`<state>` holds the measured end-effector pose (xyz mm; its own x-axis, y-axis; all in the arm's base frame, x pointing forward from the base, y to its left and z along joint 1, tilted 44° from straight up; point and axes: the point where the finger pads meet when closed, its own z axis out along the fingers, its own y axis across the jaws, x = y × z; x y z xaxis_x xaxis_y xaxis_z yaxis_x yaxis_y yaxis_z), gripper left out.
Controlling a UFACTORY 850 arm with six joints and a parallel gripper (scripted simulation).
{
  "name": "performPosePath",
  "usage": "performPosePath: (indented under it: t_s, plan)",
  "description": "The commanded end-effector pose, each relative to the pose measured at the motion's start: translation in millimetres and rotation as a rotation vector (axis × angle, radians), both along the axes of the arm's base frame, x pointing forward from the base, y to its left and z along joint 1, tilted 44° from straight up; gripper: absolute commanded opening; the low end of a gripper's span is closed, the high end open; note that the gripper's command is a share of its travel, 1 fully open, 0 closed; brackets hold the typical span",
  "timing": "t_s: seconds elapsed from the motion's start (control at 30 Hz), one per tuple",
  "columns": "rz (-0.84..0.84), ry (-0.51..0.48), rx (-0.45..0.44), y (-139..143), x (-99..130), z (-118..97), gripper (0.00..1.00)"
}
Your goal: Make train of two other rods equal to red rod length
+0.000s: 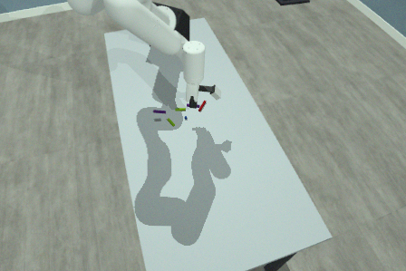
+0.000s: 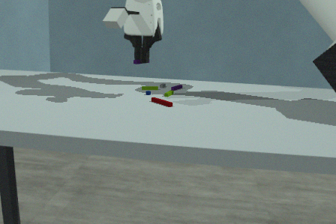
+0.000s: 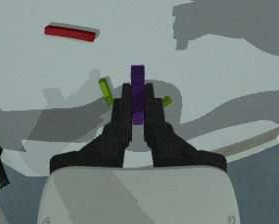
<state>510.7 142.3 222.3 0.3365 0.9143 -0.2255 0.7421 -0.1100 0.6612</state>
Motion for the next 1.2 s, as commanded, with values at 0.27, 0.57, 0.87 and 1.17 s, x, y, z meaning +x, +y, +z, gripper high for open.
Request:
performPosePath:
  t_s: [0.27,0.57,0.87,1.17]
  plan:
    - [0.001,-0.001,0.001,-15.8,25.0,-30.3,0.04]
    - [0.001,-0.001,0.001,-27.8,43.3,-53.0,0.04]
    - [0.001,-0.001,0.001,-29.8,46.3,-56.7,0.04]
    - [0.001,-0.001,0.001,-29.8,46.3,-56.7,0.04]
